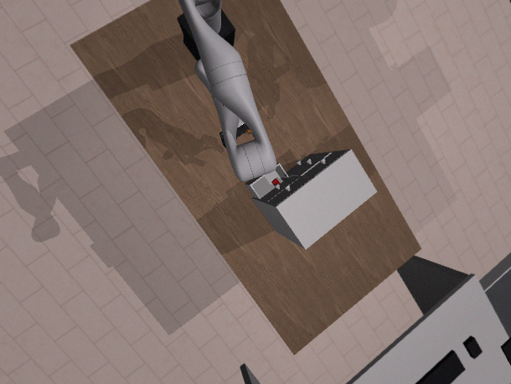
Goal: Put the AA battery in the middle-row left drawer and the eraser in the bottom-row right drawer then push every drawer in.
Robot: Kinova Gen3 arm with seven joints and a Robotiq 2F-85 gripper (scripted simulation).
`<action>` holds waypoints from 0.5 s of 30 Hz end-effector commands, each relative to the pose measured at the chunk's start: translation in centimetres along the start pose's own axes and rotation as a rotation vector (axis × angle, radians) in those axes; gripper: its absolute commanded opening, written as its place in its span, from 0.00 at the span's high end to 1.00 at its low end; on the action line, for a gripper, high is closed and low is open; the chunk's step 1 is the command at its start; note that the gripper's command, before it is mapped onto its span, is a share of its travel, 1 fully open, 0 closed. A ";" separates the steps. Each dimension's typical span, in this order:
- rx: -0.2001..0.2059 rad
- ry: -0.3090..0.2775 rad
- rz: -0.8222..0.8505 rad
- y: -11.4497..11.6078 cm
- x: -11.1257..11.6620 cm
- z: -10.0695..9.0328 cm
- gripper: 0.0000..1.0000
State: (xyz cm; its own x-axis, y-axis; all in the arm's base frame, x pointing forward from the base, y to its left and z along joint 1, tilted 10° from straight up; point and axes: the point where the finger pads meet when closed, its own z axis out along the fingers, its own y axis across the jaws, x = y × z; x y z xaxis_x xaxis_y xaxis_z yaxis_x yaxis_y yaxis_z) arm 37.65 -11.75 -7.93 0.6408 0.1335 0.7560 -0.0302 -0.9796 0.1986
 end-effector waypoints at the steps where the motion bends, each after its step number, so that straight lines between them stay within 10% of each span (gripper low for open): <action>1: 0.005 -0.005 0.009 -0.1 -0.4 -0.2 0.00; 12: 0.012 0.000 0.016 -0.4 -0.4 -0.3 0.00; 13: 0.012 0.000 0.016 -0.4 -0.4 -0.3 1.00; 15: 0.012 0.000 0.016 -0.4 -0.4 -0.3 1.00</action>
State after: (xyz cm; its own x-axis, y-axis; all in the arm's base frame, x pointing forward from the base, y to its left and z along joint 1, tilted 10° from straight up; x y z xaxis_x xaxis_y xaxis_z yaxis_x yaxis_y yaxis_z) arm 37.28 -11.21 -8.25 0.6394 0.1230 0.7590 -0.0234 -0.9836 0.1791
